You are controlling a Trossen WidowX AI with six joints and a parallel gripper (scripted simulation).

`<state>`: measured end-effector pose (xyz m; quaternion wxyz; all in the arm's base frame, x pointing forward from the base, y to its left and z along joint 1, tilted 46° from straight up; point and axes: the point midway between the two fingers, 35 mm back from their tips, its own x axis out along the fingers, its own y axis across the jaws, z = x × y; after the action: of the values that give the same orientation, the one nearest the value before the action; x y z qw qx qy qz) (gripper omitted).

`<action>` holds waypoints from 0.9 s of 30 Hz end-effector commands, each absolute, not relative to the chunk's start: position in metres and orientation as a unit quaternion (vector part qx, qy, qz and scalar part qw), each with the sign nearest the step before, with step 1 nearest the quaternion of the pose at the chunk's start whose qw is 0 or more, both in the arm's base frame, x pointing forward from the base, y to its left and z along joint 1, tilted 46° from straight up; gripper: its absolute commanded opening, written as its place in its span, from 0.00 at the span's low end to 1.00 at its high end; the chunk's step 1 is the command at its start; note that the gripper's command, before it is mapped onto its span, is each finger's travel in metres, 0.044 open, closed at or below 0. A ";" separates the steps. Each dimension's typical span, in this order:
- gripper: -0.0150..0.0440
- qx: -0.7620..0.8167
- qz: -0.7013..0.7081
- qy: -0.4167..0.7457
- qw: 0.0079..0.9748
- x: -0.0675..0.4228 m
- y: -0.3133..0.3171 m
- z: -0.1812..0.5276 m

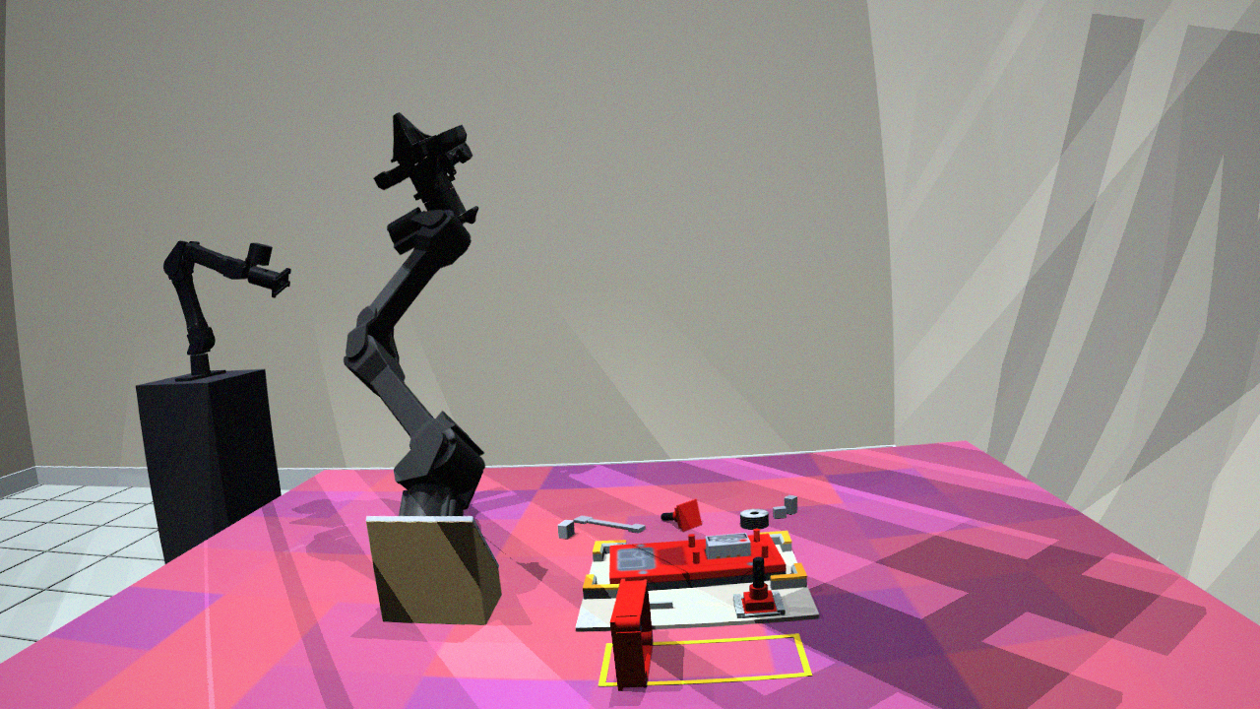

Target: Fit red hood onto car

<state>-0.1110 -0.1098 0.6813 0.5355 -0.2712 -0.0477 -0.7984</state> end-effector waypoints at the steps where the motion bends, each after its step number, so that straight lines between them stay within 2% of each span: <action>1: 0.25 -0.306 -0.782 -0.051 0.540 -0.068 -0.115 0.690; 15: 0.25 -0.400 -0.721 -0.061 0.562 0.046 -0.132 0.694; 27: 0.25 -0.467 -0.652 -0.014 0.598 0.140 -0.160 0.668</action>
<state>0.1081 -0.1506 0.6784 0.5886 -0.4406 -0.0327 -0.6770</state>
